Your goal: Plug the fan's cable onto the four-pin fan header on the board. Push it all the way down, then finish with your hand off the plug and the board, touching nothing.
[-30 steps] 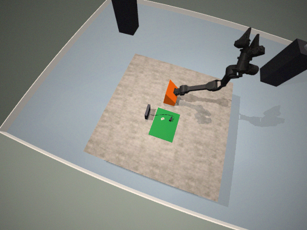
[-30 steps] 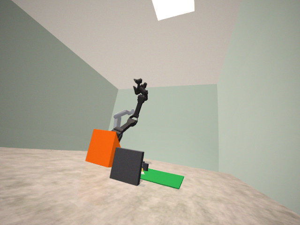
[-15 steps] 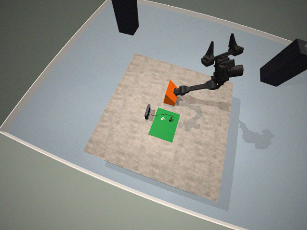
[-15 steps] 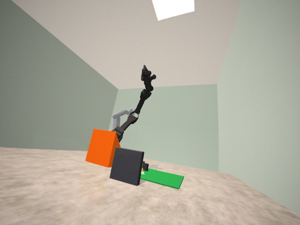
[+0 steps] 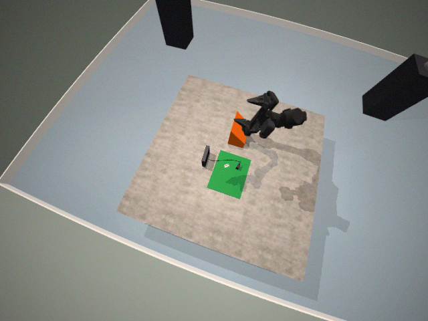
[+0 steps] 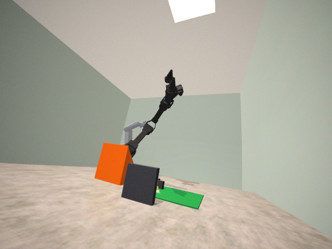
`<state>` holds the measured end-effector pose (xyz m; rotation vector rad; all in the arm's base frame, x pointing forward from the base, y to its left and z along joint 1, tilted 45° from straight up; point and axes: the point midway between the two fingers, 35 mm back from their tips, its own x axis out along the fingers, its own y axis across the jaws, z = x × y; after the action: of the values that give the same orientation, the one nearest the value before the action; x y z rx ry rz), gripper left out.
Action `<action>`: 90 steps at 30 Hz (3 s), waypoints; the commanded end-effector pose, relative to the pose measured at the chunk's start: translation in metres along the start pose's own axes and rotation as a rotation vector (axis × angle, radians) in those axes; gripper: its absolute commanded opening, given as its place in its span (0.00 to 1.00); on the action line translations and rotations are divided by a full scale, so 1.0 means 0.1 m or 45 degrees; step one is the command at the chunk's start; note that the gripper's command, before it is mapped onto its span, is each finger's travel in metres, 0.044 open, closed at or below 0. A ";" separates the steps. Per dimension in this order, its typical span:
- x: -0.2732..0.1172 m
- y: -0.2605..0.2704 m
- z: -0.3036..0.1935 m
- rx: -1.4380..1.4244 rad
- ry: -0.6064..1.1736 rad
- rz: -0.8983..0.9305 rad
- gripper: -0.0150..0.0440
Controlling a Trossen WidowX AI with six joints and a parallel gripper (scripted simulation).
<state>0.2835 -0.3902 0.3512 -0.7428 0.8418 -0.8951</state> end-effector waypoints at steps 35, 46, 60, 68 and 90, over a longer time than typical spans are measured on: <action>-2.32 3.67 -0.52 0.304 1.017 2.328 1.00; -2.68 4.47 -0.69 0.306 1.014 2.330 1.00; -2.76 4.62 -0.73 0.306 1.015 2.333 1.00; -2.81 4.74 -0.76 0.306 1.014 2.333 1.00; -2.94 5.00 -0.82 0.307 1.015 2.337 1.00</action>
<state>0.2852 0.0669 -0.0108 0.7446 1.5503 0.4804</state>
